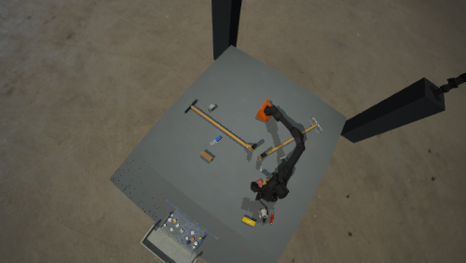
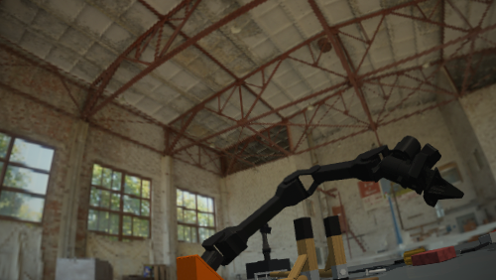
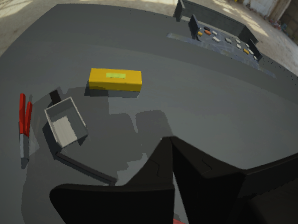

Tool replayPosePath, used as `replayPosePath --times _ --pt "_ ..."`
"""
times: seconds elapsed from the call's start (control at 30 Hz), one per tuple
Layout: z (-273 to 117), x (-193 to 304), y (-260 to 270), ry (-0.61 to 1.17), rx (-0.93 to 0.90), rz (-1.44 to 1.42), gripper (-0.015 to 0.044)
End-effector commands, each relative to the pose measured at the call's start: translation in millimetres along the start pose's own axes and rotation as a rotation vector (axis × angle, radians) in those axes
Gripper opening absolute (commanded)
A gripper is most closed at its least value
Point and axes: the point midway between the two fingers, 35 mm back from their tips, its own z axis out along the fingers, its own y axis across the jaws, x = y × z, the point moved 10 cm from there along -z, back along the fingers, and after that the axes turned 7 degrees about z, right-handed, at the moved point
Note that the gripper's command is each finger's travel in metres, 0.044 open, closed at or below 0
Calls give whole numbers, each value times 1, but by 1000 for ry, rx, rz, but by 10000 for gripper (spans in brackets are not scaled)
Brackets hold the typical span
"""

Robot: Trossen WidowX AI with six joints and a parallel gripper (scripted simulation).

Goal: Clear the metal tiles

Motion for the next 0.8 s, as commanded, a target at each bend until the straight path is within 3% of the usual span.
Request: replayPosePath --times 0.0,0.77 --pt "-8 -1 -11 32 17 -24 0" --pt "-55 10 -82 291 88 -136 0"
